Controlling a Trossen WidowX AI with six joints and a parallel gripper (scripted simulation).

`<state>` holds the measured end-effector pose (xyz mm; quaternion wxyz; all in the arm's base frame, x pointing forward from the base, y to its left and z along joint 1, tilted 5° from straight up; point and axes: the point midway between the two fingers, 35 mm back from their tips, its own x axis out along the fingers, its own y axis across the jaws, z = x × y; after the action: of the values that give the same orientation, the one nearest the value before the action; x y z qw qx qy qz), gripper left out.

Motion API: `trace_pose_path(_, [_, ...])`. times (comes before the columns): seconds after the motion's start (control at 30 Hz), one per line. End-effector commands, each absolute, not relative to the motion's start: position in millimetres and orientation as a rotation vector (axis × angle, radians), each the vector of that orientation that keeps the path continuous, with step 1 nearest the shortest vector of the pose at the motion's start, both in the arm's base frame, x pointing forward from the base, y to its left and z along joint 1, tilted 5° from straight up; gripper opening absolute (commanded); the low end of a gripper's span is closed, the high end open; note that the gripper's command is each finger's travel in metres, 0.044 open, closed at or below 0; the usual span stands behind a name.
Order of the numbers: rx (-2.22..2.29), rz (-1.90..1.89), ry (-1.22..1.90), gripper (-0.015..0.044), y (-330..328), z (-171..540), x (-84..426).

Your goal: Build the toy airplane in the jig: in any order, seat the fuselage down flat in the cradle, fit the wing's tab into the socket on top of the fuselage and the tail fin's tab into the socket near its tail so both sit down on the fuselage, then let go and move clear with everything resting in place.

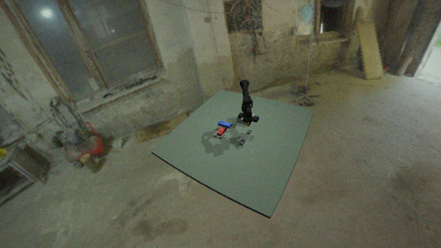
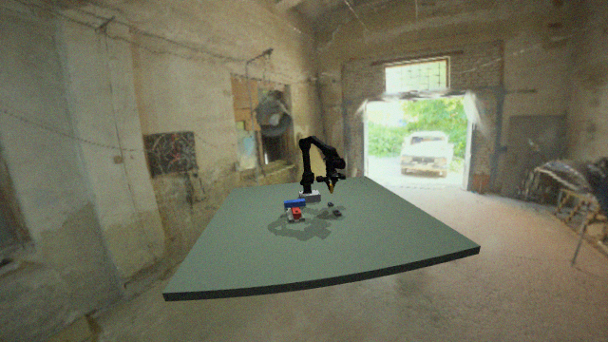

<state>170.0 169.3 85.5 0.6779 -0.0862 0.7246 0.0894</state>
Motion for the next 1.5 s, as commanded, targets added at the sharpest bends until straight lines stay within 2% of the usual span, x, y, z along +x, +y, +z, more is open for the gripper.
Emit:
trace_pose_path(0.0, [-0.196,0.209,1.623,0.0,169,101,170])
trace_pose_path(0.53, [-0.198,0.211,1.619,0.0,163,131,171])
trace_pose_path(1.47, [-0.184,0.212,1.603,0.0,134,121,231])
